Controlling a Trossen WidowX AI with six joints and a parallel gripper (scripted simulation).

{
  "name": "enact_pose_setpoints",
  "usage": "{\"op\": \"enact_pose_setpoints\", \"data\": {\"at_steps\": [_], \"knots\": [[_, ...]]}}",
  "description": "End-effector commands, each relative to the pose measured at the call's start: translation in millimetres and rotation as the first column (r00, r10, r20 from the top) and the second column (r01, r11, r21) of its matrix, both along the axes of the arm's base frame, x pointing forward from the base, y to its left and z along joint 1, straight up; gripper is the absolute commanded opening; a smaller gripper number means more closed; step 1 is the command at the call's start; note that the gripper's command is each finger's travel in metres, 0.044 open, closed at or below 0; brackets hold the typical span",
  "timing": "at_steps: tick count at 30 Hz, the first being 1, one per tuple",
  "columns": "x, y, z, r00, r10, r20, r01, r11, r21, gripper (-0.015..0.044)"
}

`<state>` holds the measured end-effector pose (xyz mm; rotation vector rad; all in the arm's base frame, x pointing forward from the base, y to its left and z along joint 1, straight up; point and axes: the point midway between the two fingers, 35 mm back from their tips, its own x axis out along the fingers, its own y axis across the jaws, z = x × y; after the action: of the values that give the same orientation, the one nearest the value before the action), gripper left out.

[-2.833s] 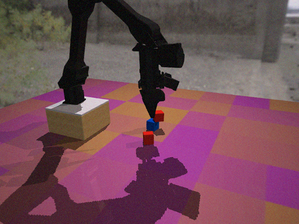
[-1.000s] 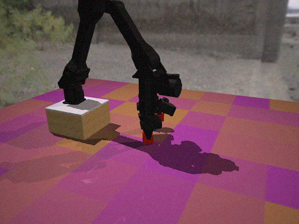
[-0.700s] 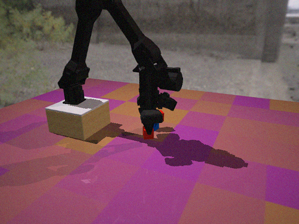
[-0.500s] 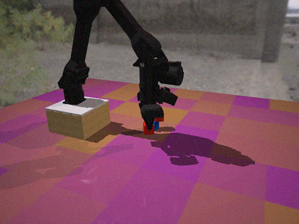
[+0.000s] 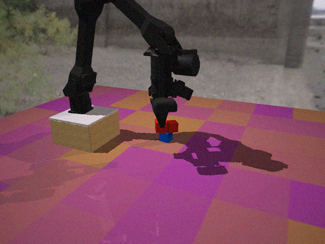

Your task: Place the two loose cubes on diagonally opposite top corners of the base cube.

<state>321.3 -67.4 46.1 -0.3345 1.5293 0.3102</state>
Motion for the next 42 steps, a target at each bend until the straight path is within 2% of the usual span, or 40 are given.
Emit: {"op": "enact_pose_setpoints", "data": {"at_steps": [1, 9, 42], "knots": [[-0.6, 0.0, 15.6, 1.0, 0.004, 0.004, -0.004, 1.0, -0.001, 0.0105], [-2.6, 2.4, 24.7, 1.0, 0.006, 0.004, -0.006, 1.0, 0.0, 0.0105], [-31.9, 99.8, 13.2, 0.994, 0.112, 0.001, -0.112, 0.994, 0.007, 0.0105]]}}
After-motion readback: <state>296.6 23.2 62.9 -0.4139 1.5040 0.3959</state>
